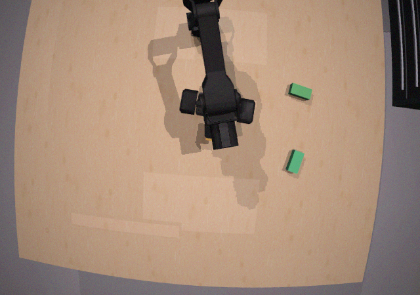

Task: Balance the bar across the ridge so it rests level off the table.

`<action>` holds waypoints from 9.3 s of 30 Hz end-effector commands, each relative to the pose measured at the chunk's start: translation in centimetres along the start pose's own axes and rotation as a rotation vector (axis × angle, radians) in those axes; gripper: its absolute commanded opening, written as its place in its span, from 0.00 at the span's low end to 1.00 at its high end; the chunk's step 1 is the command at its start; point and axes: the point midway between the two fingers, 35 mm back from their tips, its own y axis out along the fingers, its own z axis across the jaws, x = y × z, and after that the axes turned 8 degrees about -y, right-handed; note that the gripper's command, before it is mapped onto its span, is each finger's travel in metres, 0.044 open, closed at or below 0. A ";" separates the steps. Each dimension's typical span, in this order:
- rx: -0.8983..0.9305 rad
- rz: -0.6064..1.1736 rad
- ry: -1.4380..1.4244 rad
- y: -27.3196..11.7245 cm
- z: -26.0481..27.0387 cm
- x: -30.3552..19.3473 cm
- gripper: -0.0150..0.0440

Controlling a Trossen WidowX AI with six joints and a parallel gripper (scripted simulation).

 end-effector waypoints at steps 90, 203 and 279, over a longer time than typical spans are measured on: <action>-0.001 0.000 0.002 -0.2 0.0 0.1 0.25; 0.000 0.000 0.001 -0.1 0.0 0.1 0.54; 0.000 -0.002 0.001 -10.1 0.0 0.1 1.00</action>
